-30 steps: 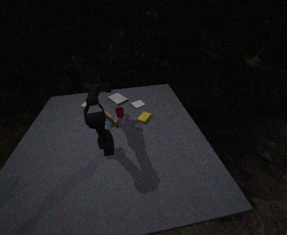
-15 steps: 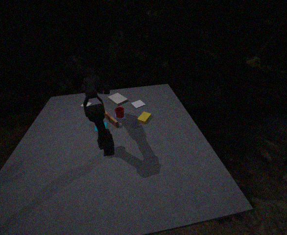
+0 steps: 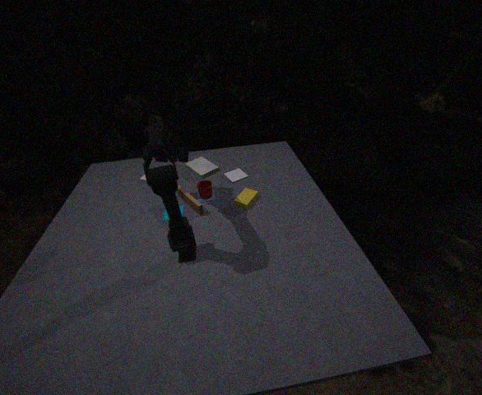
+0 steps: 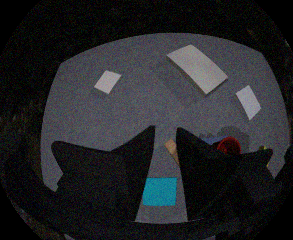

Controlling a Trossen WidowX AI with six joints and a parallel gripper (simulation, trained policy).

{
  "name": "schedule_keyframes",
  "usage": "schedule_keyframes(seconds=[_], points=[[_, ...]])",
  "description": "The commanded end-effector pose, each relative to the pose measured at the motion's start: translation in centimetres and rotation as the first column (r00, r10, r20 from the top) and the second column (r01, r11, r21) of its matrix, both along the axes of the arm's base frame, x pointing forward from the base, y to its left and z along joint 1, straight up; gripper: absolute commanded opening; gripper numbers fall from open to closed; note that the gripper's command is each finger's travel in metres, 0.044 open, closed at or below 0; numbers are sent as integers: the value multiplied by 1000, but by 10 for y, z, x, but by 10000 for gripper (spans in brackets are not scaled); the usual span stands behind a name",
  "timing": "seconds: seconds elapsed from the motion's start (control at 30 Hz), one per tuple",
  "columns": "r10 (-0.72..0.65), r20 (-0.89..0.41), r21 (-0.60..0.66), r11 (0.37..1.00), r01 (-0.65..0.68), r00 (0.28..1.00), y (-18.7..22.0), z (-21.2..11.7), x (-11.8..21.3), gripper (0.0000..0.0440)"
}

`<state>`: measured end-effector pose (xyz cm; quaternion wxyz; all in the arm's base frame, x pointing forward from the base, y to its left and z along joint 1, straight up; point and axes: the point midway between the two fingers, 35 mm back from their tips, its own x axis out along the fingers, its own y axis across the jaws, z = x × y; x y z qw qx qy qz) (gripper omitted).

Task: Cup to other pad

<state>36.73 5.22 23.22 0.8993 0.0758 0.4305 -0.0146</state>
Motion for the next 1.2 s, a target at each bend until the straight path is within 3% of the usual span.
schedule_keyframes(seconds=[0.0, 0.57, 1.17], points=[[-5, -54, -21, 1000, 4, 999, -3, -5, 0, 102], [6, -312, -101, 994, -39, 950, -20, -33, -5, 123], [32, -541, -149, 980, -134, 840, -57, -60, -17, 106]])
